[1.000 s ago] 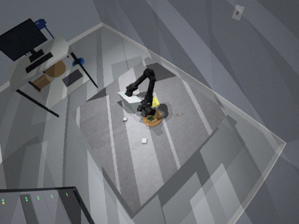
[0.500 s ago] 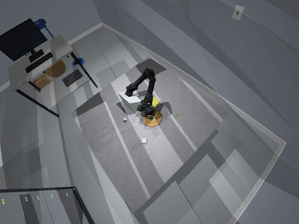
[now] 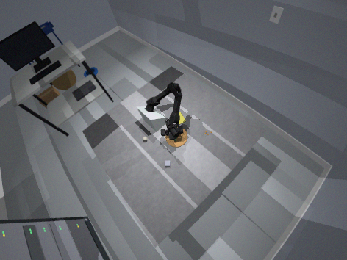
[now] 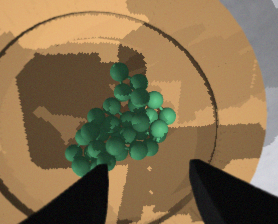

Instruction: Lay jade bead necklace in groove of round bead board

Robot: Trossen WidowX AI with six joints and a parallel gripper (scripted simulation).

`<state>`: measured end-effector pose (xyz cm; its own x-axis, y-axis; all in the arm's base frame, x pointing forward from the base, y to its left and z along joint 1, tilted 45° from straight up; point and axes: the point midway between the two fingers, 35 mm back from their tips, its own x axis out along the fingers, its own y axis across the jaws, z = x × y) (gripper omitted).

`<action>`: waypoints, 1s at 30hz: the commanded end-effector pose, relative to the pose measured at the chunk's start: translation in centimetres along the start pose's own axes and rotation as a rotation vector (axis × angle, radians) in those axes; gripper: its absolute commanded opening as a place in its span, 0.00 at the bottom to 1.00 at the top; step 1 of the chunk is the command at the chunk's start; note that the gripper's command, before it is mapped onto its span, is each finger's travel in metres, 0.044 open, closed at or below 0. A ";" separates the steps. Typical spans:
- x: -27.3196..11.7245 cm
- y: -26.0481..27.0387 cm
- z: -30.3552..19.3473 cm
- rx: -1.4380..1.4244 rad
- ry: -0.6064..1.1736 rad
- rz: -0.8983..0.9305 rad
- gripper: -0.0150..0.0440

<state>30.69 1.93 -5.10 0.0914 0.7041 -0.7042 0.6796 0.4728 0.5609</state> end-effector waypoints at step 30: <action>0.2 1.4 4.3 -0.492 -0.015 0.001 0.46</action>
<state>34.79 0.22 -6.10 0.1050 0.6983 -0.7081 0.2515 0.6702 0.6982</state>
